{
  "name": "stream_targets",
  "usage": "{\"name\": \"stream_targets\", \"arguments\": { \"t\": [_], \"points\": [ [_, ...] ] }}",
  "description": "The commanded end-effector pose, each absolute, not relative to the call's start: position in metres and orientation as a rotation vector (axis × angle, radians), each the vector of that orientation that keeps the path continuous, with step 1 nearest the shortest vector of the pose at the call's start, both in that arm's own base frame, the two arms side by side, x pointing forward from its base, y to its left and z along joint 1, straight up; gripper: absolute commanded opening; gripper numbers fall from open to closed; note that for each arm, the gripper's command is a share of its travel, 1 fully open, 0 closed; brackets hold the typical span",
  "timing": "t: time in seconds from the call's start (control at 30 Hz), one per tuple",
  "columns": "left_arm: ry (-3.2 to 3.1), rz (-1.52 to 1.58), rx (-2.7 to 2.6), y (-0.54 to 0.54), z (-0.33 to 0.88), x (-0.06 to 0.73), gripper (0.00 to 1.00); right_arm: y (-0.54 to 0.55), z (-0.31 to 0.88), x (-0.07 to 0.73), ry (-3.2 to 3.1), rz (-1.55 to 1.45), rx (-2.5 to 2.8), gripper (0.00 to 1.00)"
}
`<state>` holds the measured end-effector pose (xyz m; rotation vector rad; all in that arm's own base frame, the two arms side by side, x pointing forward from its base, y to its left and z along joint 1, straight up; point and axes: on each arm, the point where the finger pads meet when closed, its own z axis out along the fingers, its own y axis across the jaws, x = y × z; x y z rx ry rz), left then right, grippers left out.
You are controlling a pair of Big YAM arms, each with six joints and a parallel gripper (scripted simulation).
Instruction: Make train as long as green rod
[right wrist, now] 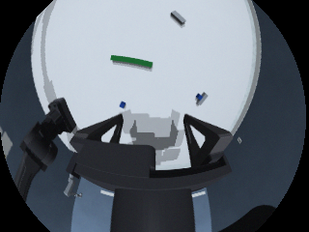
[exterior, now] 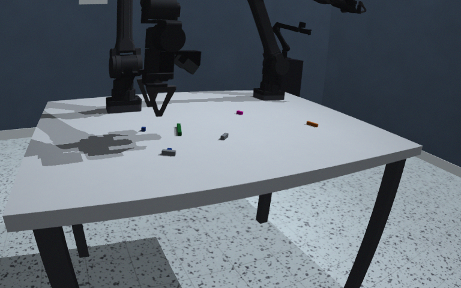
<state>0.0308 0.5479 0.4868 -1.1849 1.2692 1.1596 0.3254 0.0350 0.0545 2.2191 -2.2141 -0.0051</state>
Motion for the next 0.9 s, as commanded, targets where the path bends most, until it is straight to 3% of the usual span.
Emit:
{"name": "stream_targets", "arguments": {
  "t": [0.0, 0.87],
  "points": [
    [1.231, 1.175, -1.175, 0.544, 0.501, 0.026, 1.0, 0.038, 0.071, 0.342, -2.242, 0.055, 2.265, 1.0],
    [1.231, 1.175, -1.175, 0.544, 0.501, 0.026, 1.0, 0.043, 0.065, 0.332, -2.443, 0.035, 2.028, 1.0]
  ]
}}
